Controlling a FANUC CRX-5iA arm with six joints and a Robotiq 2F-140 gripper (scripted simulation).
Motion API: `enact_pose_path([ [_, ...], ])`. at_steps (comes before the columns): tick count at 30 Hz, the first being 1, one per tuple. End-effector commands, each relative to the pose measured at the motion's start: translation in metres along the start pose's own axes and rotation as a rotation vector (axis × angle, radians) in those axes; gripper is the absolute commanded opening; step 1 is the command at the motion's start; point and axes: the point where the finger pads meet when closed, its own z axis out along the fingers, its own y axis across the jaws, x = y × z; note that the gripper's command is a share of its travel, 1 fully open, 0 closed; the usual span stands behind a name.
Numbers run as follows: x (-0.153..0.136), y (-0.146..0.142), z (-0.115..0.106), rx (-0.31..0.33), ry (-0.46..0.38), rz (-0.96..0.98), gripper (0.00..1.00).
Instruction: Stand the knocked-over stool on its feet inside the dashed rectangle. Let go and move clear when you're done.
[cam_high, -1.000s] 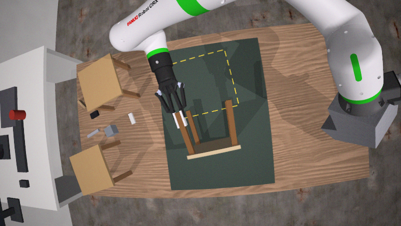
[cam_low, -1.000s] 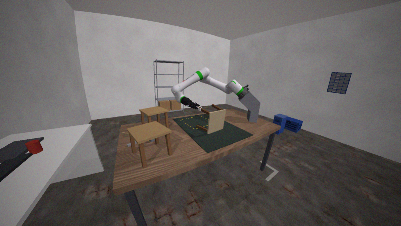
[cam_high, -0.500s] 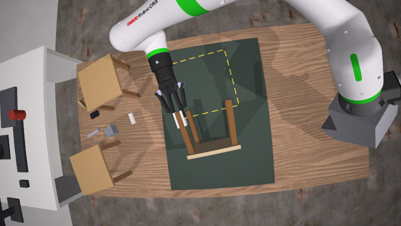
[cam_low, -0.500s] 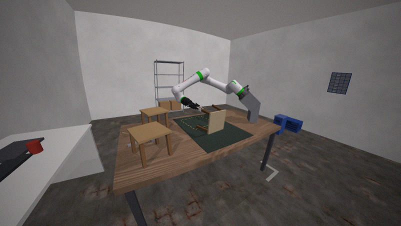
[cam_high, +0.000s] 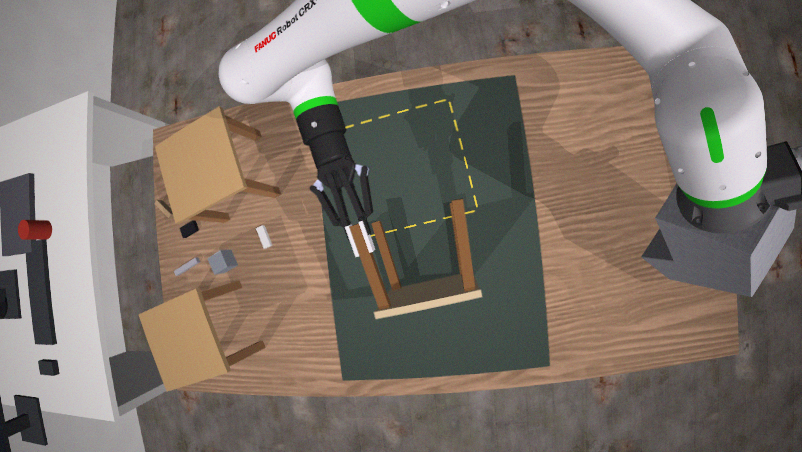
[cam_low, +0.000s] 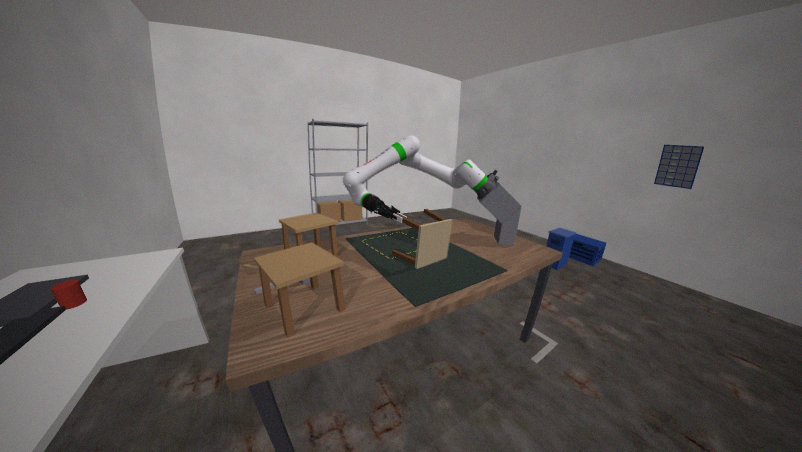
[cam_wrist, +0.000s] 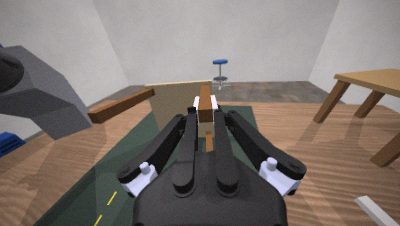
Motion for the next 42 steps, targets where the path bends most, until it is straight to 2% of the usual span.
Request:
enact_pose_path([
  [1, 0.0010, 0.0004, -0.0005, 0.000, 0.000, -0.002, 0.10],
  [5, 0.0010, 0.0004, -0.0005, 0.000, 0.000, -0.002, 0.10],
  [6, 0.0010, 0.0004, -0.0005, 0.000, 0.000, -0.002, 0.38],
  [42, 0.0010, 0.0004, -0.0014, 0.000, 0.000, -0.002, 0.38],
])
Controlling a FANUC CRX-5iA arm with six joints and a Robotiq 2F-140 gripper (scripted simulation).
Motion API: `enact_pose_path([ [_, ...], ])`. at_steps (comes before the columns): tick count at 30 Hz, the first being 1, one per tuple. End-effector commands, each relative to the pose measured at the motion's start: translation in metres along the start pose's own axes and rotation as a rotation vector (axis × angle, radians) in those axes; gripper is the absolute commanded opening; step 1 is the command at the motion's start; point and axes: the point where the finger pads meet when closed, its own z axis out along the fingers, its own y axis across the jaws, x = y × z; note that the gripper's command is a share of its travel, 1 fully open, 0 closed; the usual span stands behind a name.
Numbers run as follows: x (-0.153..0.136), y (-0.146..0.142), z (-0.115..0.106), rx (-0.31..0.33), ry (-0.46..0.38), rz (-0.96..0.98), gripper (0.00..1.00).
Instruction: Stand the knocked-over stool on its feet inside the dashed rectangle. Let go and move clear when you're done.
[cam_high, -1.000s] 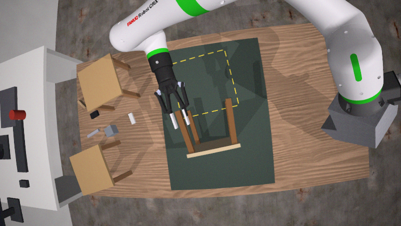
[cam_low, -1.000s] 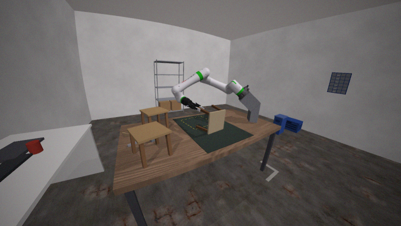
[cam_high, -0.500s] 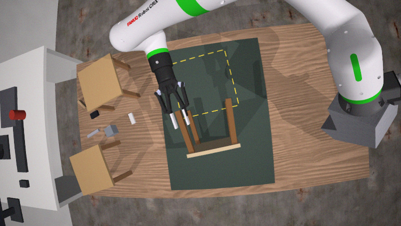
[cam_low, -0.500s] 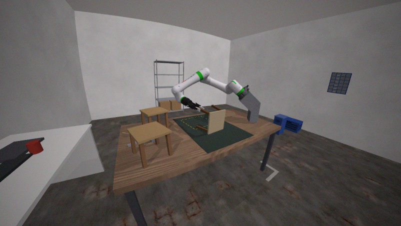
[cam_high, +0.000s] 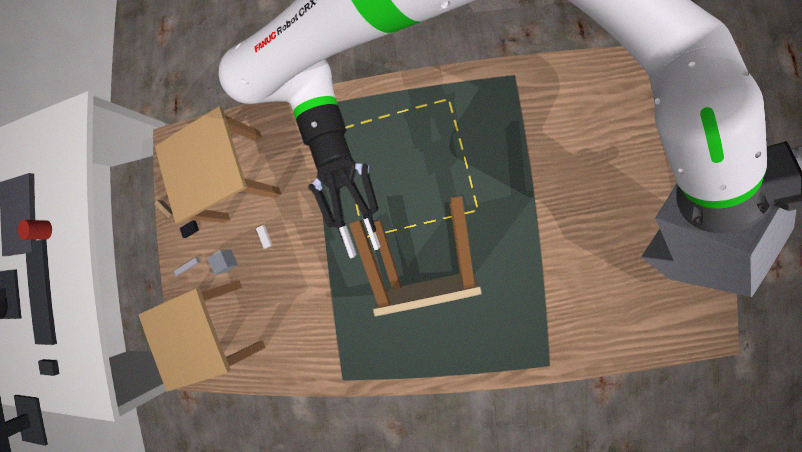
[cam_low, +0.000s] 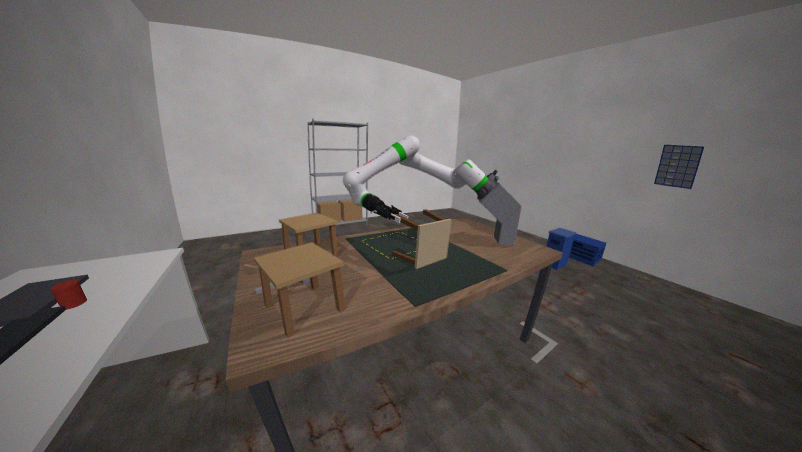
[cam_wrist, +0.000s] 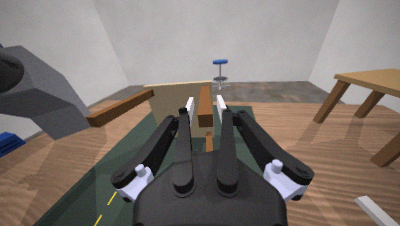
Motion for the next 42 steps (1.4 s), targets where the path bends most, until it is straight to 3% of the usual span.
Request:
enact_pose_path([
  [1, 0.001, 0.000, -0.002, -0.001, -0.001, -0.002, 0.38],
  [23, 0.001, 0.000, -0.087, -0.001, -0.001, -0.002, 0.38],
  [35, 0.002, 0.000, -0.092, -0.001, -0.001, -0.002, 0.38],
  [42, 0.021, 0.000, -0.094, -0.001, -0.001, -0.002, 0.38],
])
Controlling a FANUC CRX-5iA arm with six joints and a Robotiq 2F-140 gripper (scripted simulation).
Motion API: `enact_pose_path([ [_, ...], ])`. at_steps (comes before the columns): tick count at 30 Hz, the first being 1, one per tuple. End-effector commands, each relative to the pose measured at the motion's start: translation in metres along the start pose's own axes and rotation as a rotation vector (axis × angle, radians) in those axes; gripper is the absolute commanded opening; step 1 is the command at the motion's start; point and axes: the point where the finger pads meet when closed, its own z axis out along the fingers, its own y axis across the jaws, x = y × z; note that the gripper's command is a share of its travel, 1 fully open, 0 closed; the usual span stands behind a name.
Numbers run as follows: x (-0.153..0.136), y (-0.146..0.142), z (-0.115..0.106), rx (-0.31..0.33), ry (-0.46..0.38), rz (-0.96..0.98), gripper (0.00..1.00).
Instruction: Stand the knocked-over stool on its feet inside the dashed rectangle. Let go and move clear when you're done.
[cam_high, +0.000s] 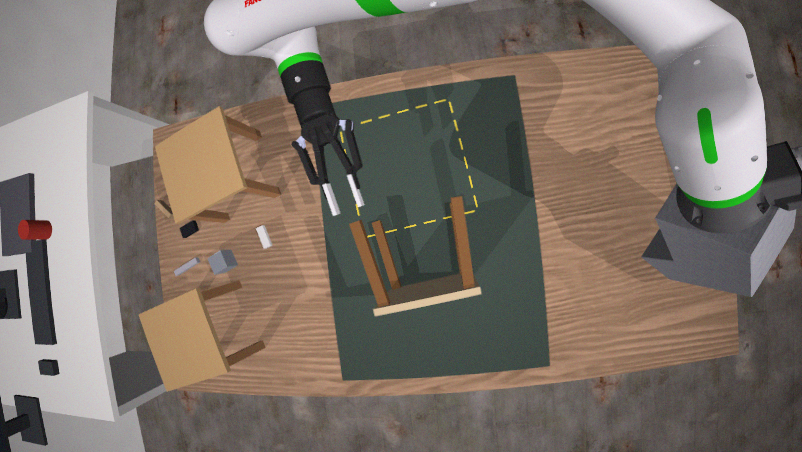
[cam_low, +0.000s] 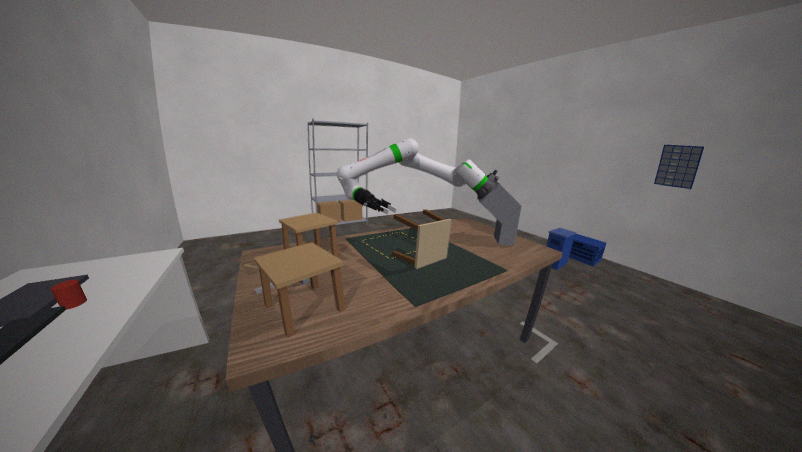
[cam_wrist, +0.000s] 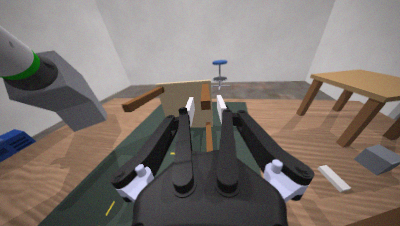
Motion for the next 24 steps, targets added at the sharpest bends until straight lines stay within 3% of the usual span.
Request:
enact_pose_path([
  [1, 0.013, 0.000, -0.002, -0.001, -0.001, -0.002, 0.38],
  [15, 0.064, 0.000, -0.009, -0.001, -0.001, -0.002, 0.38],
  [23, 0.069, 0.000, -0.010, -0.001, -0.001, -0.002, 0.38],
  [24, 0.069, 0.000, -0.010, -0.001, -0.001, -0.002, 0.33],
])
